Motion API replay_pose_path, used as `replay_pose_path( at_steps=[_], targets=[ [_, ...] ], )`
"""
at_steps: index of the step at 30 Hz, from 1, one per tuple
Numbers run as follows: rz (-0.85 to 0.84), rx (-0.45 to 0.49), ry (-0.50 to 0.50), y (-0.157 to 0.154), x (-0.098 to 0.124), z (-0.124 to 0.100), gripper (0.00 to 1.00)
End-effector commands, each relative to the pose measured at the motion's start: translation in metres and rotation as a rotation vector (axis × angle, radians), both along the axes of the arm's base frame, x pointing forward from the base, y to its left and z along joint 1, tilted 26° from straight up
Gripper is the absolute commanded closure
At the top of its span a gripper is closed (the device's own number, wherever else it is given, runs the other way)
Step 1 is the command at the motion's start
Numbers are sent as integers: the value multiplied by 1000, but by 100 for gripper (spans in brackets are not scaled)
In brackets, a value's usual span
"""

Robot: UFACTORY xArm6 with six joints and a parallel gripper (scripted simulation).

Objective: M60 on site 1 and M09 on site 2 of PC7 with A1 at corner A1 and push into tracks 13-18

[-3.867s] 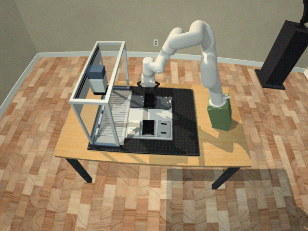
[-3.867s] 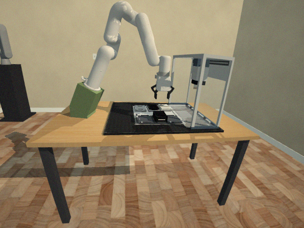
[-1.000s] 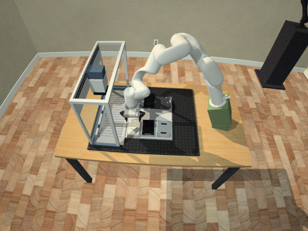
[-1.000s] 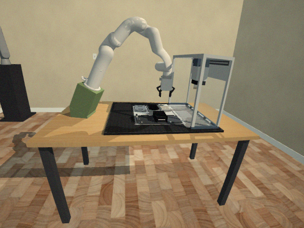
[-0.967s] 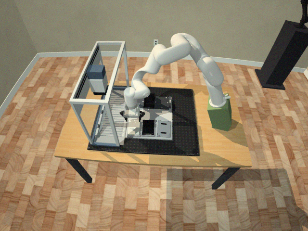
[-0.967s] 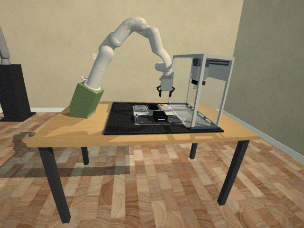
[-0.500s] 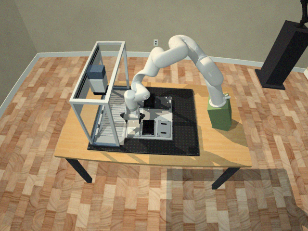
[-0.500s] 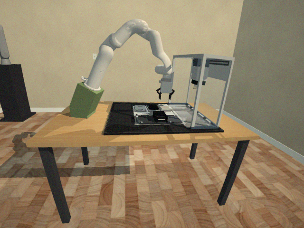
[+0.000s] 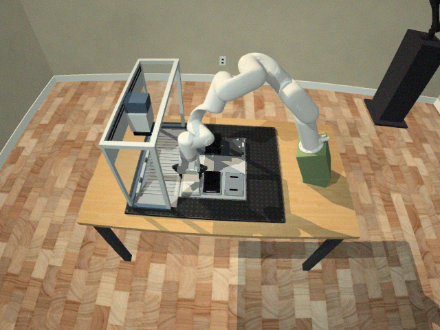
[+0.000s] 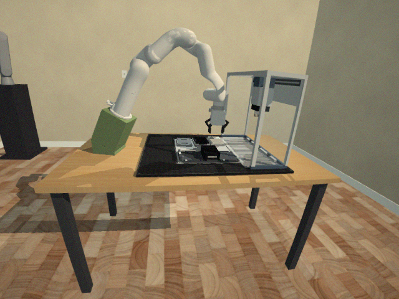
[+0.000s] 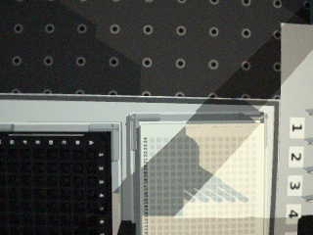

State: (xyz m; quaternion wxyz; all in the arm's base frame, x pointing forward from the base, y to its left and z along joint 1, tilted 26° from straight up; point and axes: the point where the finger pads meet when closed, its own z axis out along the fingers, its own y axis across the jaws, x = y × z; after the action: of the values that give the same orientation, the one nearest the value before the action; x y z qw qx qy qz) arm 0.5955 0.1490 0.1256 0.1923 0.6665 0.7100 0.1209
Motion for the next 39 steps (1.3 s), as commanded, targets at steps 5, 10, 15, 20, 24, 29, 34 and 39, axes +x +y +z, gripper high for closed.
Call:
replay_pose_path(
  at_steps=[5,10,15,20,24,29,34,39],
  targets=[
    [1,1,-4,0,5,-6,0],
    [1,1,-4,-1,9,-13,0],
    [1,1,-4,-1,12,-21,0],
    [1,1,-4,-2,14,-24,0],
    [1,1,-4,-2,14,-24,0],
    [1,1,-4,-2,14,-24,0],
    [1,1,-4,-2,15,-27,0],
    [1,1,-4,-2,16,-29,0]
  ],
)
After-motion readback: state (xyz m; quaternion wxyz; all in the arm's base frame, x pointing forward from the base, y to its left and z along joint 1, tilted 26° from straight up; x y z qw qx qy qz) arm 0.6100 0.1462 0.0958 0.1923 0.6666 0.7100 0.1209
